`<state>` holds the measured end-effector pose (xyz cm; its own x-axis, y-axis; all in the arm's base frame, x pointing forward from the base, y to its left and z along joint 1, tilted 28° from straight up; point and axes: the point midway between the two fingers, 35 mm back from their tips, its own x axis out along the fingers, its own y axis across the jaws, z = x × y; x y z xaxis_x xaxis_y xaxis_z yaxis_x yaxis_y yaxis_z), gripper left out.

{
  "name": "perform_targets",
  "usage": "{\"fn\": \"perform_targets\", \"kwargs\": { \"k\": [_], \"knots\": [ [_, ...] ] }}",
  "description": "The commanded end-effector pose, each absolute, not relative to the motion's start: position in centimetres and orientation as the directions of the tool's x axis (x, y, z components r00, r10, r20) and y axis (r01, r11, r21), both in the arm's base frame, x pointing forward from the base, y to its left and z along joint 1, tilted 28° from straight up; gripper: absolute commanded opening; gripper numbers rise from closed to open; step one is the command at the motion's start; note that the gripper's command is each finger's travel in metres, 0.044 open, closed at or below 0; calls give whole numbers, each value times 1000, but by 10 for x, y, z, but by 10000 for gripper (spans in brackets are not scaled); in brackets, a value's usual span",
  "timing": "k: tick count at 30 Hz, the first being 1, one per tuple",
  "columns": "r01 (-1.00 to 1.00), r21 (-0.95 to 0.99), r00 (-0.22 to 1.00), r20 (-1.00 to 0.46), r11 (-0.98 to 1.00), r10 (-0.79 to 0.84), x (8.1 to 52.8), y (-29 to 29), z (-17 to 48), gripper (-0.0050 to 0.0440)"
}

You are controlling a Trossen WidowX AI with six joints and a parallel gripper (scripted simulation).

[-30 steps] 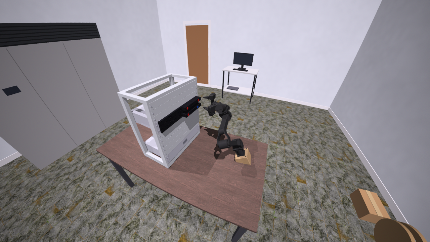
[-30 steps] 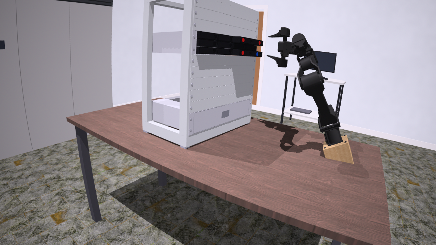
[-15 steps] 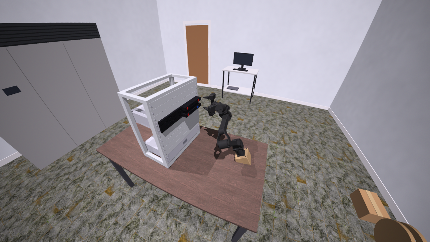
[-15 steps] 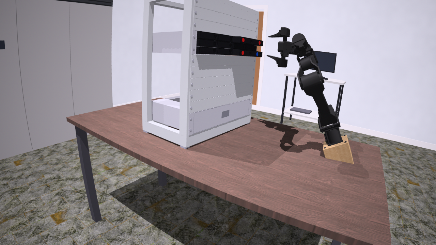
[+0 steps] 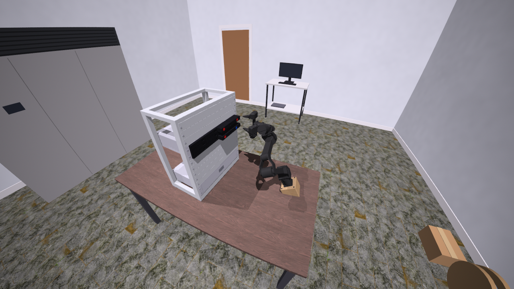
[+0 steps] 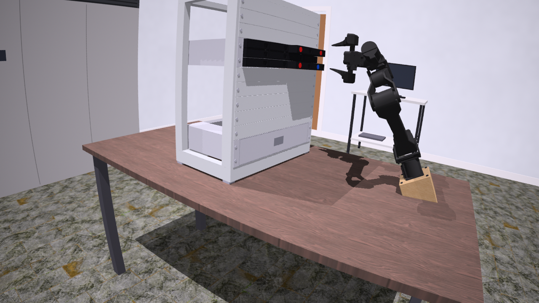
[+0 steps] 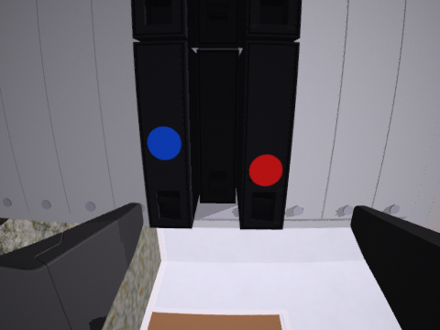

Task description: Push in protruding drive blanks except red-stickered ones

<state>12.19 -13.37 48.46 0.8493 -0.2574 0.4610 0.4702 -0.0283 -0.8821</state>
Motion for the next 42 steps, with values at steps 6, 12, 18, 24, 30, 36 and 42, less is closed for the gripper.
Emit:
{"fn": "perform_targets", "kwargs": {
  "k": [6, 12, 18, 24, 30, 36, 42],
  "knots": [
    [469, -883, 851, 462, -34, -252, 122, -132, 487, 0],
    [469, -883, 851, 462, -34, -252, 122, -132, 487, 0],
    [469, -883, 851, 462, -34, -252, 122, -132, 487, 0],
    [469, -883, 851, 462, -34, -252, 122, -132, 487, 0],
    [469, -883, 851, 462, -34, -252, 122, -132, 487, 0],
    [469, -882, 851, 462, -34, -252, 122, -132, 487, 0],
    [469, -882, 851, 462, -34, -252, 125, -130, 483, 0]
  ]
}}
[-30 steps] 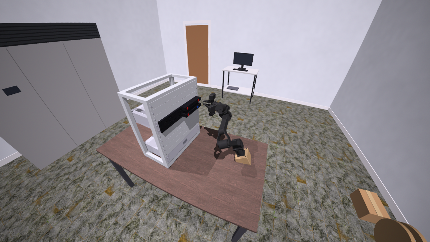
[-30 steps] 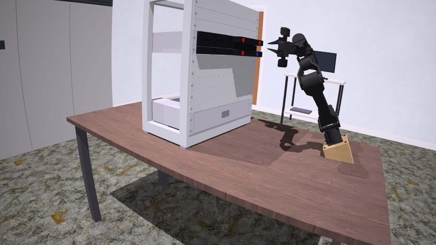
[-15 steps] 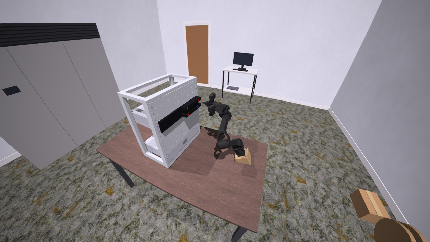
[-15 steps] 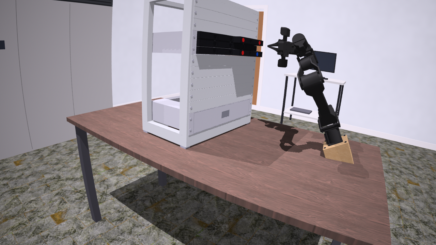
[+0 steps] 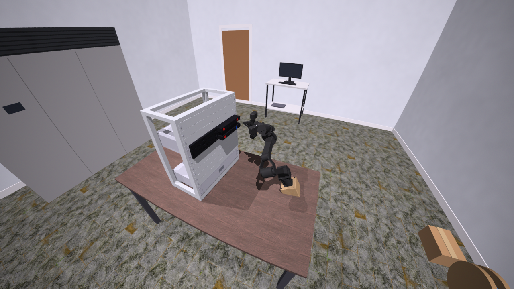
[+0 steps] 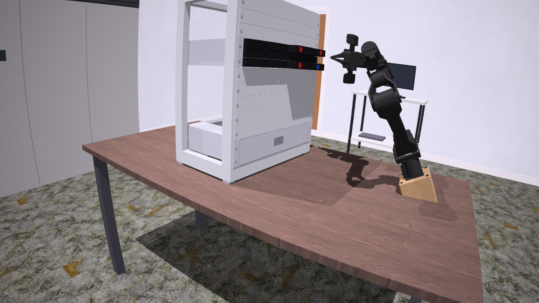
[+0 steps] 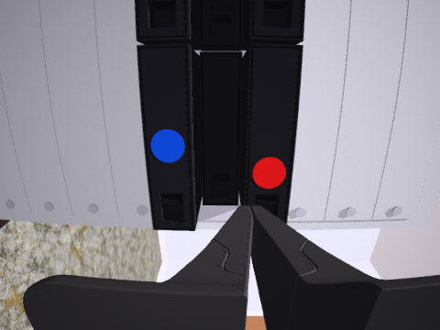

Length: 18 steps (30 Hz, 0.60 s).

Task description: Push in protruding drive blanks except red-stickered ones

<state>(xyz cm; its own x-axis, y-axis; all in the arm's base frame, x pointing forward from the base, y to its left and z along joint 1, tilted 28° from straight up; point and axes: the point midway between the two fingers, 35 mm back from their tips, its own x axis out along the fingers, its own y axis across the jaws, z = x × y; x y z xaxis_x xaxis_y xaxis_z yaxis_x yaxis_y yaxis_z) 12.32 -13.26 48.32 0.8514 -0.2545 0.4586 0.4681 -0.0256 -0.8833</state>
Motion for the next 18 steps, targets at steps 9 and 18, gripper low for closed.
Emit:
{"fn": "perform_targets", "kwargs": {
  "k": [9, 18],
  "knots": [
    [469, -882, 850, 462, -34, -252, 139, -119, 458, 0],
    [469, -882, 851, 462, -34, -252, 145, -115, 449, 0]
  ]
}}
